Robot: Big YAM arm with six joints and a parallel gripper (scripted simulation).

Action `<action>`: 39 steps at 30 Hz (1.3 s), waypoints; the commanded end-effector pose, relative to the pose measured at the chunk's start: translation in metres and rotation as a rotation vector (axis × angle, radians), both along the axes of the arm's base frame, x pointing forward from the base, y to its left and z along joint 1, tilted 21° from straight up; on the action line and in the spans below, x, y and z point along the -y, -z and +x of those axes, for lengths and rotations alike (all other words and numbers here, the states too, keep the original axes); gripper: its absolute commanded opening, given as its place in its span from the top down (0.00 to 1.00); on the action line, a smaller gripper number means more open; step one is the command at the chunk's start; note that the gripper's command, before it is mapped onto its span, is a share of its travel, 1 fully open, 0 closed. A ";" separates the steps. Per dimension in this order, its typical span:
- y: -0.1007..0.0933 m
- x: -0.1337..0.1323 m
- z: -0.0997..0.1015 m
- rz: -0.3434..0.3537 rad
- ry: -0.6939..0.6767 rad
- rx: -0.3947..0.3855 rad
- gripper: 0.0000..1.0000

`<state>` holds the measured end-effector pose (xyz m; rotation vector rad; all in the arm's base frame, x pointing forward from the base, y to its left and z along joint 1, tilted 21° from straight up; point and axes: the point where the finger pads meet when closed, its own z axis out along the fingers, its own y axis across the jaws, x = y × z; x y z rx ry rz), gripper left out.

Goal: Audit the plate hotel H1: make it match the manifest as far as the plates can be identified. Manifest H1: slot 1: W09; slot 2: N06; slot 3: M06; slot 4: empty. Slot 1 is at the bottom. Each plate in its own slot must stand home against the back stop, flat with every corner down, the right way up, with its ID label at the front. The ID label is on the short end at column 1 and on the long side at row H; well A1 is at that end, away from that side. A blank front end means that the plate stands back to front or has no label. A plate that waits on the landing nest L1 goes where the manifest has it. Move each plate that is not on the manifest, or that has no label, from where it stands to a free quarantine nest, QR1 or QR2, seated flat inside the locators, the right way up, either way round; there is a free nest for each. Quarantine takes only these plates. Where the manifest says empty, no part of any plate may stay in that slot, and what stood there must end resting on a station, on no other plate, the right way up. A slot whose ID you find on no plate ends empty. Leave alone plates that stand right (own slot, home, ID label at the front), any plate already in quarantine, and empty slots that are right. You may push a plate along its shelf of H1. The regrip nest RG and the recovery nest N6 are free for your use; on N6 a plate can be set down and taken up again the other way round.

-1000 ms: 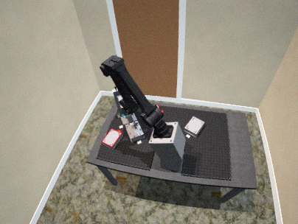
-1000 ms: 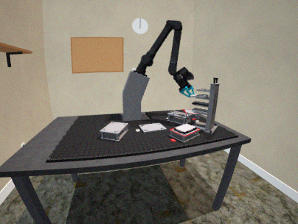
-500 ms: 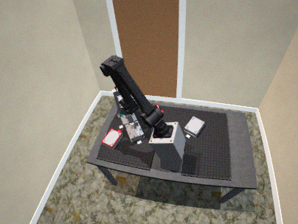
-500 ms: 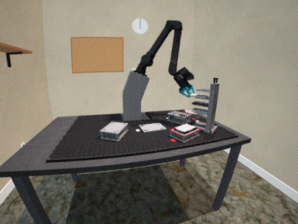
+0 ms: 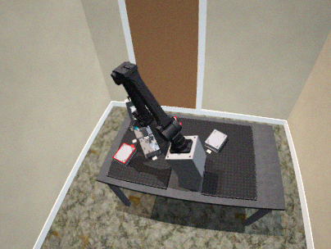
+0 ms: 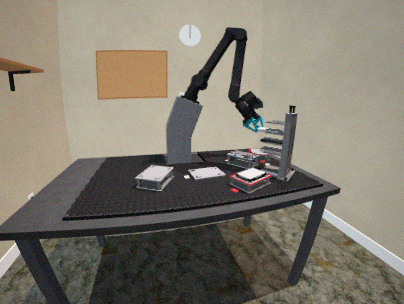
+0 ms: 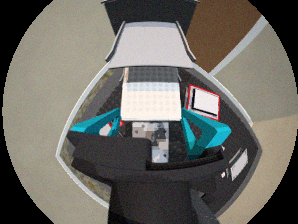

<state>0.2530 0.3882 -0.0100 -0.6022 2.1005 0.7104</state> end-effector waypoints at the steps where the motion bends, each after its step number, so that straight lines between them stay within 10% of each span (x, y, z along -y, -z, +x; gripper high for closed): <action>1: -0.006 -0.005 0.005 0.019 0.003 0.012 0.00; 39: -0.002 0.023 -0.026 0.017 0.008 0.004 0.00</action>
